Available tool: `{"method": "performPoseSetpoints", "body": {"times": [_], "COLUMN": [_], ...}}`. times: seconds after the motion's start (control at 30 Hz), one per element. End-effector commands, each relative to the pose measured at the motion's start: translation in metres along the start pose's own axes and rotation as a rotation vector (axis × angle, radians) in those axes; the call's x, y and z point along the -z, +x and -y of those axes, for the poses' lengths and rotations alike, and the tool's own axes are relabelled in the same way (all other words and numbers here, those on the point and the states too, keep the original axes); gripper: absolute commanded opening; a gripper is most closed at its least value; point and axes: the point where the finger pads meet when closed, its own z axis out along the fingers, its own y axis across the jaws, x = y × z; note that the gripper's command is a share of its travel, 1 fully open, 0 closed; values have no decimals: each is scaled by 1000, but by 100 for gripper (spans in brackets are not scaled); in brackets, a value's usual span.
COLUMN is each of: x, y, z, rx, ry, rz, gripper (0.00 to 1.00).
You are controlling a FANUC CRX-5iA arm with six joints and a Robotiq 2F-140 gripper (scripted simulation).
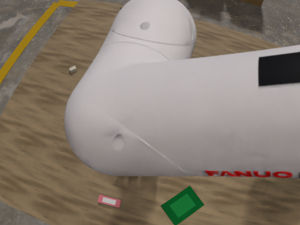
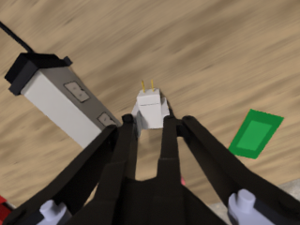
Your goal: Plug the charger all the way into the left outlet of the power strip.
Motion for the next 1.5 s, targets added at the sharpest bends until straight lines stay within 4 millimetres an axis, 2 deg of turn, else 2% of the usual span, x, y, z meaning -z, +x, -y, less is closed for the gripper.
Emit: {"method": "performPoseSetpoints", "body": {"times": [0.0, 0.3, 0.6, 1.47], "x": [7, 23, 29, 31], "y": [0, 0, 0, 0], "z": [1, 1, 1, 1], "rx": [0, 0, 0, 0], "ry": [1, 1, 1, 1], "rz": [0, 0, 0, 0], "gripper": [10, 10, 10, 10]}}
